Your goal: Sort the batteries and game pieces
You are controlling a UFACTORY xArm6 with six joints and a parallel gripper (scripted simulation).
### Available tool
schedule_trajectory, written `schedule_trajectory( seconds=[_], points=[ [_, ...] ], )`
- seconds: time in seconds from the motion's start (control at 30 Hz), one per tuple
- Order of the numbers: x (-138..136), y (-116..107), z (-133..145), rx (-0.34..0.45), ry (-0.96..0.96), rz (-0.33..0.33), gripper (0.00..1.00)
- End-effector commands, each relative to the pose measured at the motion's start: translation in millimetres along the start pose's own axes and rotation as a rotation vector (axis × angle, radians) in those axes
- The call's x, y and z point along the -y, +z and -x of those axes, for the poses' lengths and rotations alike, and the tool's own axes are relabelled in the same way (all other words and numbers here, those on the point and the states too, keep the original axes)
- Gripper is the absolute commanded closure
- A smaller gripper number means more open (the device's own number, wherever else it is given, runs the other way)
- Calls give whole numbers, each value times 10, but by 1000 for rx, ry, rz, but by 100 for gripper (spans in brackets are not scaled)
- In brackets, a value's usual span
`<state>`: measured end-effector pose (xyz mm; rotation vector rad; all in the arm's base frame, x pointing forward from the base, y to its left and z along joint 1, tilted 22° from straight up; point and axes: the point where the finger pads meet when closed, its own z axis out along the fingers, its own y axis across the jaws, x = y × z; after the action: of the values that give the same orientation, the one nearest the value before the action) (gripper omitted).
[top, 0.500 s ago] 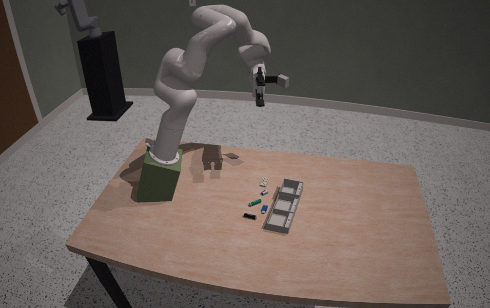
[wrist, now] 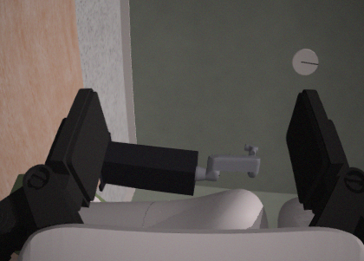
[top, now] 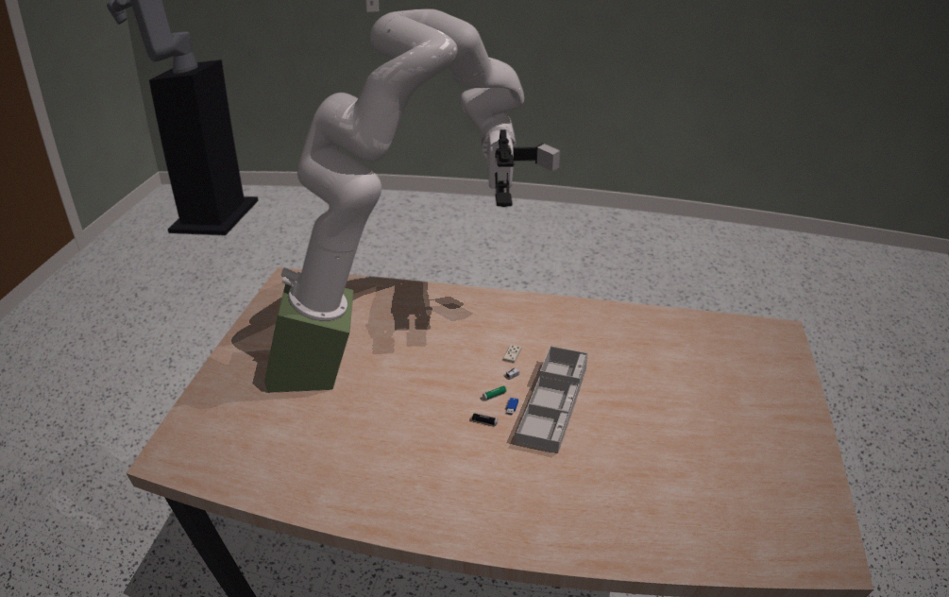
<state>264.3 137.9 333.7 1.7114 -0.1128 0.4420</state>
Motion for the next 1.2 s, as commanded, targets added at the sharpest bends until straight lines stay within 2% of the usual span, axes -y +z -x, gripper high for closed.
schedule_trajectory(
  seconds=[0.0, 0.03, 0.07, 0.53, 0.6, 0.73, 0.83, 0.87, 0.97, 1.07, 1.17],
  points=[
    [-7, -4, -4, 0, 2, -2, 0],
    [-7, -4, -4, 0, 2, -2, 0],
    [76, 5, -5, 0, 2, -2, 93],
    [1236, 129, -30, 0, 2, -2, 93],
    [1236, 129, -30, 0, 2, -2, 93],
    [1568, 164, -37, 0, 2, -2, 93],
    [1579, 165, -37, 0, 2, -2, 93],
    [1571, 247, -29, 5, 9, -51, 93],
    [1591, 356, 66, 97, -83, -67, 93],
    [1629, 516, 168, 177, -149, -135, 93],
    [1629, 516, 168, 187, -158, -142, 93]
  ],
)
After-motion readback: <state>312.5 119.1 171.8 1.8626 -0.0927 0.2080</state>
